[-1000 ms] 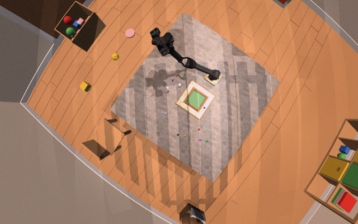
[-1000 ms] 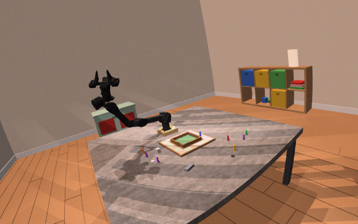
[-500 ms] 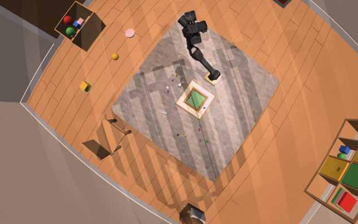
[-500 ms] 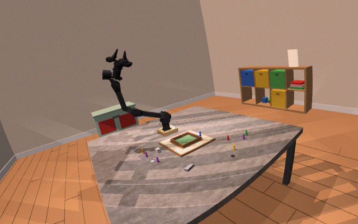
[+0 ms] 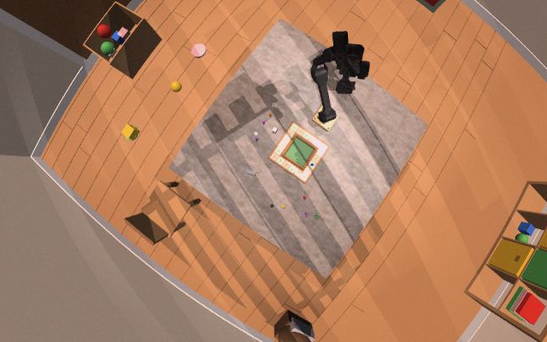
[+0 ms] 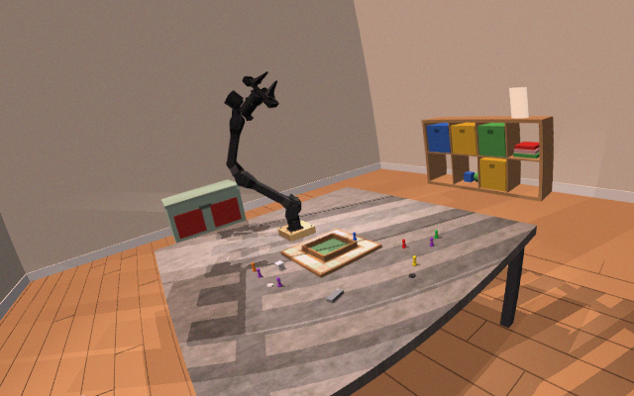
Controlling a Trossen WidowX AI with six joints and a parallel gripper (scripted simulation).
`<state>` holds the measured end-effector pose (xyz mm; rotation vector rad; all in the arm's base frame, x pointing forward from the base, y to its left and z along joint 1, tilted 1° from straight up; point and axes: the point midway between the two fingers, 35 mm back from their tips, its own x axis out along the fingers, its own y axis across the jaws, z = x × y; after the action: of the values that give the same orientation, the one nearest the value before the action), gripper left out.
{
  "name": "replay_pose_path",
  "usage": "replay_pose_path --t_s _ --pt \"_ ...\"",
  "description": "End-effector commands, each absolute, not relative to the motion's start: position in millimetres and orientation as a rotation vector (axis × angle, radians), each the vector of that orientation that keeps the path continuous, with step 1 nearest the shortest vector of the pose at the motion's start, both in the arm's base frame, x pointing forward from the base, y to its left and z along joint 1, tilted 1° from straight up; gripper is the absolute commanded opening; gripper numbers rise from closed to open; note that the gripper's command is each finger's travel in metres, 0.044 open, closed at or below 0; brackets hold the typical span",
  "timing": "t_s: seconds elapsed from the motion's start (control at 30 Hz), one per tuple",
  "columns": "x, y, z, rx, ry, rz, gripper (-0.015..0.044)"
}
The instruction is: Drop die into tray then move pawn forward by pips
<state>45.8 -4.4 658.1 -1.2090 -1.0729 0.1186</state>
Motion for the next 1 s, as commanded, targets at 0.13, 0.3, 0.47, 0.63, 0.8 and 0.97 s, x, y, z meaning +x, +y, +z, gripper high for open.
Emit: replay_pose_path --t_s 0.13,0.3,0.47,0.63,0.8,0.97 --pt "109 88 615 -1.413 -0.792 0.236 0.0275" --pt "164 113 575 -1.483 -0.568 0.264 0.0275" --pt "223 124 526 -1.514 -0.324 0.325 0.0275" --pt "282 112 467 -1.493 -0.047 0.371 0.0275" --pt "330 79 400 -1.422 0.247 0.398 0.0275" --pt "359 31 330 -1.295 0.540 0.402 0.0275"
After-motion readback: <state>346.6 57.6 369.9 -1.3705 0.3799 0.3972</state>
